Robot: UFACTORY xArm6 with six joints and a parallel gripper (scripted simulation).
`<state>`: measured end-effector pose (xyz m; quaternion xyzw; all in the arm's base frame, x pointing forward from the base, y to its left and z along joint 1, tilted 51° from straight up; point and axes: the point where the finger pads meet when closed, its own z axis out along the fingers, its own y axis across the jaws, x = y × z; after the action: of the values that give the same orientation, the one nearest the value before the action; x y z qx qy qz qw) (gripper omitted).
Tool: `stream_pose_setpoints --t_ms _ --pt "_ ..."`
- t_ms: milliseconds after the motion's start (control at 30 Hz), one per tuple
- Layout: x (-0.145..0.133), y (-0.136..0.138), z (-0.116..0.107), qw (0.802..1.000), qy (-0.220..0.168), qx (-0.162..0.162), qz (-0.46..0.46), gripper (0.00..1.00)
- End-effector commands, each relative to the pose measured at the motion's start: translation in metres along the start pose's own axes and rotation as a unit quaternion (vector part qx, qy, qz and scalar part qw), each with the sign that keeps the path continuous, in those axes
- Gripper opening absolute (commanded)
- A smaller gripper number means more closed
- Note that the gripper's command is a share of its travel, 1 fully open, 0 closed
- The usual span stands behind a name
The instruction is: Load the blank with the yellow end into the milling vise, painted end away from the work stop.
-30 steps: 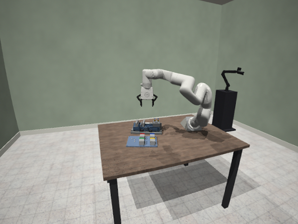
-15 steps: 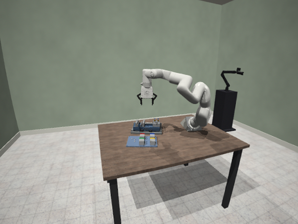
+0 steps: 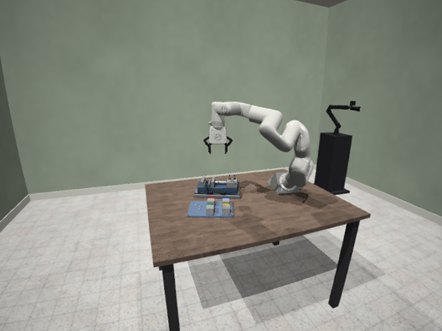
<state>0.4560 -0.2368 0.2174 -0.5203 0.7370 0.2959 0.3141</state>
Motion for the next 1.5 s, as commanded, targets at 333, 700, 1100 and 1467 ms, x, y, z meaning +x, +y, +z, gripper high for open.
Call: stream_pose_setpoints --t_ms 333,700,1100,1467 --pt "-0.007 0.0 -0.002 1.0 0.001 0.002 -0.001 1.0" --pt "-0.012 0.0 -0.002 1.0 0.001 0.002 -0.001 1.0" --pt "-0.014 0.0 -0.002 1.0 0.001 0.002 -0.001 1.0" --pt "-0.015 0.0 -0.002 1.0 0.001 0.002 -0.001 1.0"
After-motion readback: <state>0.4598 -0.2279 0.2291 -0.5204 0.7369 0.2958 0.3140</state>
